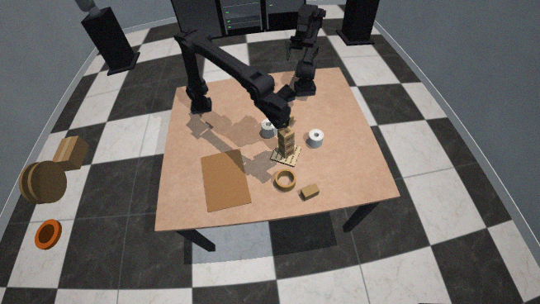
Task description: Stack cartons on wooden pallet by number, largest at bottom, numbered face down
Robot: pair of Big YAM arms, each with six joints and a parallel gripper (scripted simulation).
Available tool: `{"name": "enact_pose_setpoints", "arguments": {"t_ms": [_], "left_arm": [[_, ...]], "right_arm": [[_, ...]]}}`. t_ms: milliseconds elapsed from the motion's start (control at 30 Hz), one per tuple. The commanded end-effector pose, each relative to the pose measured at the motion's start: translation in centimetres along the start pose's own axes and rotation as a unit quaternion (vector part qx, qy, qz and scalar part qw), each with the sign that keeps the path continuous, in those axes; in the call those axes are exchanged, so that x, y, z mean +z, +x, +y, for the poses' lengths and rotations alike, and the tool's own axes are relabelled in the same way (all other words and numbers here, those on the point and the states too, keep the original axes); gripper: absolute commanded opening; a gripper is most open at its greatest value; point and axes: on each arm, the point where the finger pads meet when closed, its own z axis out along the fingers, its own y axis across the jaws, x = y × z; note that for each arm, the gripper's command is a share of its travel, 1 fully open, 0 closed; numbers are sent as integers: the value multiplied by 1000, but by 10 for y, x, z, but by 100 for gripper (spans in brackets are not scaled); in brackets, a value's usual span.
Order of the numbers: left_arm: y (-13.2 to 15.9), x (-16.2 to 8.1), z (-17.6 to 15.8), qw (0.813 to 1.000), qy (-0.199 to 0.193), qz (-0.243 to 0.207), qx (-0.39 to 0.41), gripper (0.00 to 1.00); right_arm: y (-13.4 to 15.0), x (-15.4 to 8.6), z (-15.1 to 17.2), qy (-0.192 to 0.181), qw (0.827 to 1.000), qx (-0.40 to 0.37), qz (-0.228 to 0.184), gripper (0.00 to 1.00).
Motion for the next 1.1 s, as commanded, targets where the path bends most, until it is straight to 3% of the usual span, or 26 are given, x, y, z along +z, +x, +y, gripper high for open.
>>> {"name": "enact_pose_setpoints", "arguments": {"t_ms": [0,333,467,733,900,1067], "left_arm": [[-10,-6,1,1000,0,-8,-1,100],[-10,-6,1,1000,0,-8,-1,100],[-10,-6,1,1000,0,-8,-1,100],[-10,-6,1,1000,0,-8,-1,100],[-10,-6,1,1000,0,-8,-1,100],[-10,-6,1,1000,0,-8,-1,100]], "right_arm": [[-16,-27,-17,26,999,-21,-9,50],[-14,-22,-20,21,1000,-18,-8,50],[-14,-38,-31,24,1000,-19,-8,50],[-21,-41,-20,37,999,-32,-12,50],[-23,-34,-17,36,999,-31,-13,50],[-10,-12,-10,23,999,-24,-8,50]]}}
